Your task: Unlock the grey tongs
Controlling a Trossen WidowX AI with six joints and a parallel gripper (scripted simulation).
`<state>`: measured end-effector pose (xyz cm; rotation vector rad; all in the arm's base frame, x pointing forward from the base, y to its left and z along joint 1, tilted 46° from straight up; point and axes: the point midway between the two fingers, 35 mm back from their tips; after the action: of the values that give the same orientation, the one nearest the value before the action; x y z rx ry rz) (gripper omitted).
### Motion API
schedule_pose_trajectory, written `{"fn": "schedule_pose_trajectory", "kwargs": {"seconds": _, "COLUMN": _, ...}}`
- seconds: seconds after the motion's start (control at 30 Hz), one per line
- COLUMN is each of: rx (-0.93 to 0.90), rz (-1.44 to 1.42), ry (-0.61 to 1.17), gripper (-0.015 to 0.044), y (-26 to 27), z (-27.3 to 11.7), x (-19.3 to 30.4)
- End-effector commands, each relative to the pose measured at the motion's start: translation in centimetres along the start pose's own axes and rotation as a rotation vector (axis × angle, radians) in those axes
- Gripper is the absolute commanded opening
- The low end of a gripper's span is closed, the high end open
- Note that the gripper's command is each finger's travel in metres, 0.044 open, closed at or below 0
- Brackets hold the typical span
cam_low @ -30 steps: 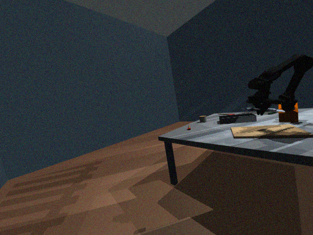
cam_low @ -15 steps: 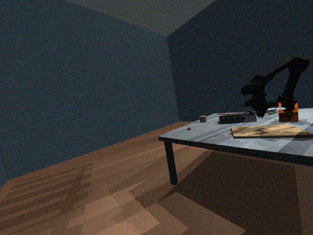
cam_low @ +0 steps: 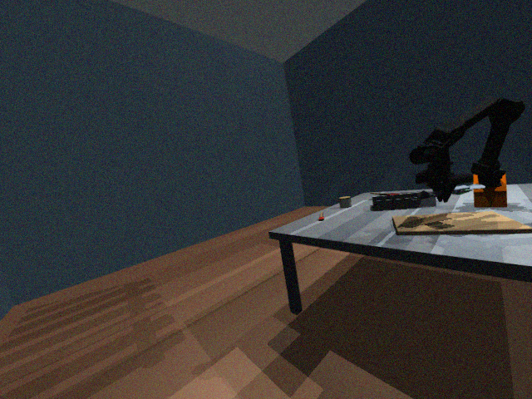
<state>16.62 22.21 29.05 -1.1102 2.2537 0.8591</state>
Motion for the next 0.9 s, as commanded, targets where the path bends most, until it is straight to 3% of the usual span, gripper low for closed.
{"fn": "schedule_pose_trajectory", "kwargs": {"seconds": 0.0, "rx": 0.004, "rz": 0.006, "ry": 0.000, "gripper": -0.0150, "y": -0.1, "z": 0.6, "x": -0.1}}
{"fn": "schedule_pose_trajectory", "kwargs": {"seconds": 0.87, "rx": 0.002, "rz": 0.008, "ry": -0.003, "gripper": -0.0150, "y": 0.0, "z": 4.8, "x": 0.0}}
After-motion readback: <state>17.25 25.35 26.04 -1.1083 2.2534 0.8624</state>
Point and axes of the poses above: the point midway between the two fingers, 35 mm back from their tips, its own z axis out along the fingers, its own y axis across the jaws, x = y × z, and after that the axes turned 11 degrees about -z, right-handed
